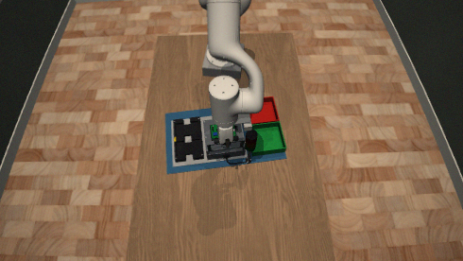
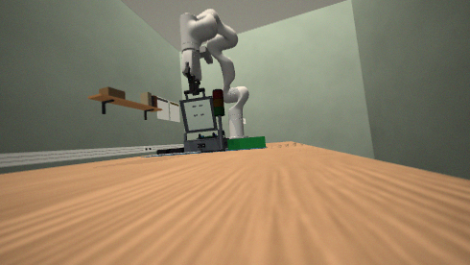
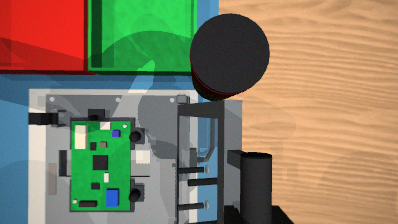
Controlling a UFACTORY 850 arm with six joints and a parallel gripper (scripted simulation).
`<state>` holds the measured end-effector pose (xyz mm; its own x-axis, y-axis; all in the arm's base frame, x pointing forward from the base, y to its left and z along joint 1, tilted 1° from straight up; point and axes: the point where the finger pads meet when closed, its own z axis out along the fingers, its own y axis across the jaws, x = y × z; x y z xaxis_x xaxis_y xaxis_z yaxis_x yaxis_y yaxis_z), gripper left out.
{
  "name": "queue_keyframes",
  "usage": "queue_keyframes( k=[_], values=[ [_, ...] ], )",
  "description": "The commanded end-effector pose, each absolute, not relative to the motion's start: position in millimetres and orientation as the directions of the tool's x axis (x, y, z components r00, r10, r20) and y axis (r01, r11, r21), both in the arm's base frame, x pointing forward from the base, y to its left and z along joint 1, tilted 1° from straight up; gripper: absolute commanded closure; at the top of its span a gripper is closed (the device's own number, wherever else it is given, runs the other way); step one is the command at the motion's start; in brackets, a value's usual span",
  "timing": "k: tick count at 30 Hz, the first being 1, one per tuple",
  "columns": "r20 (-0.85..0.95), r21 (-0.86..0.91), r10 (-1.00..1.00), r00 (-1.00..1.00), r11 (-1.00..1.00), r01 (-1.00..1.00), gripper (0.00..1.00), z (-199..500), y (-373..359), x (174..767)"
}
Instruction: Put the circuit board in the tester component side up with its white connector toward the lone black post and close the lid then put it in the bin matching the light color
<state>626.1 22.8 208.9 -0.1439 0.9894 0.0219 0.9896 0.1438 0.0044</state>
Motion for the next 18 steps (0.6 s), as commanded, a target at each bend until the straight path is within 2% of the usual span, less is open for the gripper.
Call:
queue_keyframes(
  k=[1,18],
  values=[
    [0.022,0.006,0.989,-0.144,0.144,0.990,1.00,210.1,22.7,626.0],
    [0.022,0.006,0.989,-0.144,0.144,0.990,1.00,211.8,21.6,618.8]
  ],
)
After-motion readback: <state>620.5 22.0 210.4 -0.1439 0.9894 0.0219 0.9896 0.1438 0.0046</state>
